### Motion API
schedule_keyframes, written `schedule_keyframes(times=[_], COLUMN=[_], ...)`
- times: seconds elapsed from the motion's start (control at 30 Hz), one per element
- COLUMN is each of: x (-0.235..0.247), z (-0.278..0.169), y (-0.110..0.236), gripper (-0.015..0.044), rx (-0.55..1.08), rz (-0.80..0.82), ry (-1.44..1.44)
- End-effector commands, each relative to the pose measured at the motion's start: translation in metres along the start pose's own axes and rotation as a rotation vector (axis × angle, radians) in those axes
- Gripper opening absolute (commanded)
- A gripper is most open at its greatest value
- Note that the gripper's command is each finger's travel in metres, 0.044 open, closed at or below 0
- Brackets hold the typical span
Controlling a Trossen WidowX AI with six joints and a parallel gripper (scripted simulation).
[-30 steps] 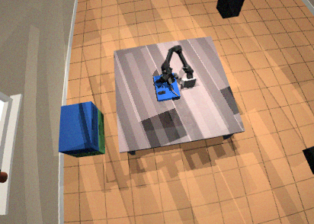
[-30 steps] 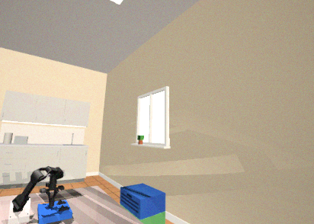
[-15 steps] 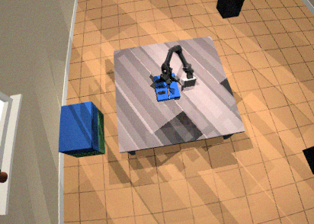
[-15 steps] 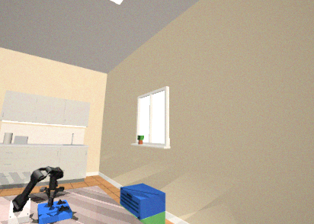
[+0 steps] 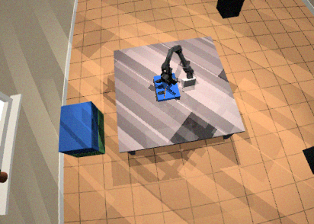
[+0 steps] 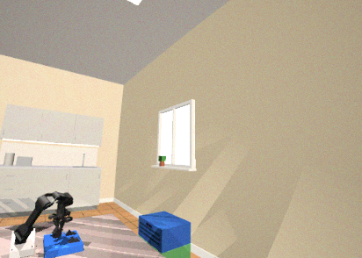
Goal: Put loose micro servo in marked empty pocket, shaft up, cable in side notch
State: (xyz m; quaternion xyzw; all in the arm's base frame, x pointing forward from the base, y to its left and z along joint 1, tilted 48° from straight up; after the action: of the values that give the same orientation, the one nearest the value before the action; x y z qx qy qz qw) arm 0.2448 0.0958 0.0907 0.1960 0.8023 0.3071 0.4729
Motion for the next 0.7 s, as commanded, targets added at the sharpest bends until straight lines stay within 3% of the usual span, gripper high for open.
schedule_keyframes(times=[0.0,0.5,0.67], x=[-0.0005,-0.0005,-0.0005], z=[-0.0004,-0.0003,-0.0003], y=[0.0002,0.0002,0.0002], gripper=[0.0000,0.0000,0.0000], rx=[0.000,-0.001,-0.001], rz=[-0.004,-0.004,-0.004], ry=[-0.140,-0.650,-0.673])
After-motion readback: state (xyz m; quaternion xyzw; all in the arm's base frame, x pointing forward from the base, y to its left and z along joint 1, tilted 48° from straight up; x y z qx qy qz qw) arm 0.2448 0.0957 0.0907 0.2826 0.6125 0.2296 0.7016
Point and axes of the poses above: the point midway between the two fingers, 35 mm back from their tips, its own y axis back along the fingers, its own x axis across the jaws, z = x × y, the point moved 8 cm from there along y, back along the fingers, and after that the axes turned 7 degrees about -y, right-handed, at the moved point
